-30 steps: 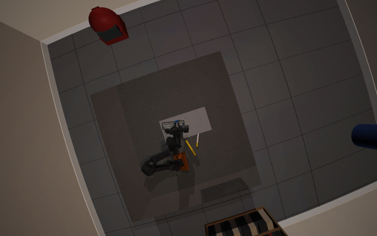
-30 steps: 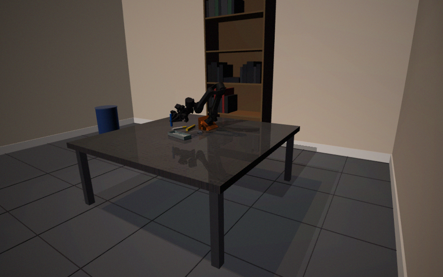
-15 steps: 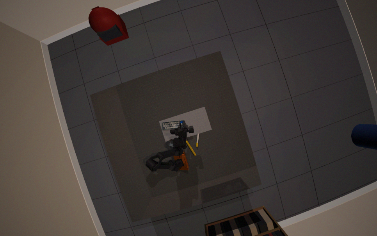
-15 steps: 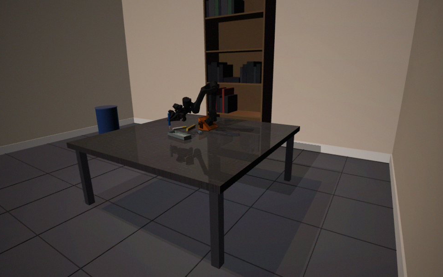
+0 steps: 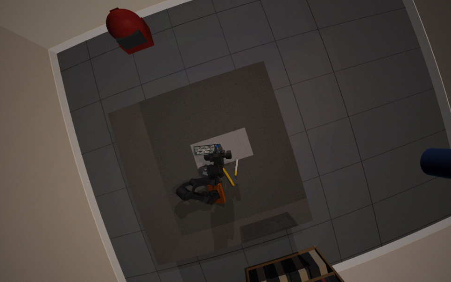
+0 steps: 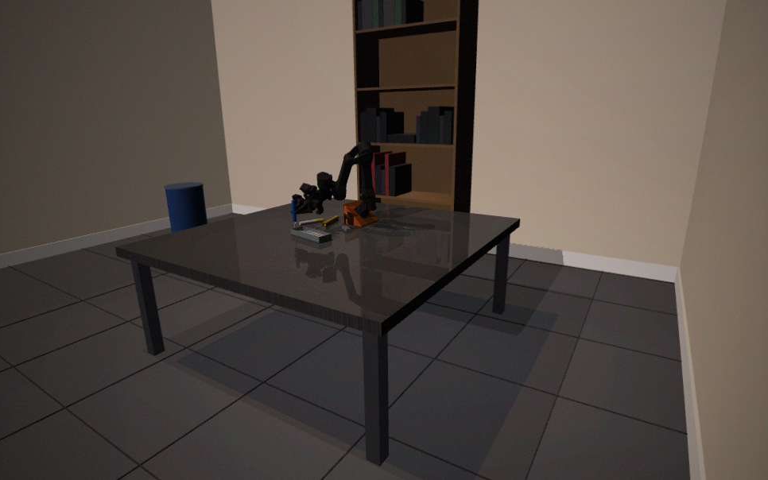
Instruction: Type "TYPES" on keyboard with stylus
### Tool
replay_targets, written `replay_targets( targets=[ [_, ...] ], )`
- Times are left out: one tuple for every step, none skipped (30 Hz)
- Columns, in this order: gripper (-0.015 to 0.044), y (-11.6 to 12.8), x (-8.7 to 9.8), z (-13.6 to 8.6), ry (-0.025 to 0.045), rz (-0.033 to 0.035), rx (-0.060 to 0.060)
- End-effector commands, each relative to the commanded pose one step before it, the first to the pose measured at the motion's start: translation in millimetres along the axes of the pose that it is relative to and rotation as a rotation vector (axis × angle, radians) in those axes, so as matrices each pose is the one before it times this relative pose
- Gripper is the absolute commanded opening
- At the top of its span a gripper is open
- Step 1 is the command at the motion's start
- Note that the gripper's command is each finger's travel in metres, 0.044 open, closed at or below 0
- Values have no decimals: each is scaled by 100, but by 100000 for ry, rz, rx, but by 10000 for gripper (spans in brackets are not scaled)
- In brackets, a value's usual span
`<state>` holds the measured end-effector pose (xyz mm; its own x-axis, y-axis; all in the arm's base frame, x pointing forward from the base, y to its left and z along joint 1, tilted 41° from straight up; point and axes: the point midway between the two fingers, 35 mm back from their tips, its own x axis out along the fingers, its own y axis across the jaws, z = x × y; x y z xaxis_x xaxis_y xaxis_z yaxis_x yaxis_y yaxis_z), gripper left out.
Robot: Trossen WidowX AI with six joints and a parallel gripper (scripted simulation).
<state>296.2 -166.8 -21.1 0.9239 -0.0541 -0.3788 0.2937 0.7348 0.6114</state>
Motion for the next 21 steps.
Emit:
replay_targets(
  targets=[
    [81,-94,82,-304,146,-537,533],
    [81,-1,35,-81,7,-3,1],
    [81,-1,36,-84,7,-3,1],
    [81,-1,39,-93,7,-3,1],
    [81,-2,-7,21,0,-1,-2],
    [81,-4,-9,32,2,-3,-3],
    [81,-8,0,21,6,-6,-5],
    [81,0,8,-19,1,0,1],
    [81,1,12,-32,1,0,1],
    [81,2,19,-51,1,1,2],
    [81,3,27,-75,1,1,3],
    [81,4,27,-75,1,1,4],
    [81,1,9,-26,0,0,1],
    [81,2,13,-35,0,1,2],
    [81,2,15,-42,0,1,2],
    [81,2,15,-43,0,1,2],
    [81,3,18,-50,0,1,3],
    [81,2,17,-46,0,1,2],
    [81,3,18,-50,0,1,3],
    [81,2,16,-46,0,1,2],
    [81,3,18,-50,0,1,3]
  ],
)
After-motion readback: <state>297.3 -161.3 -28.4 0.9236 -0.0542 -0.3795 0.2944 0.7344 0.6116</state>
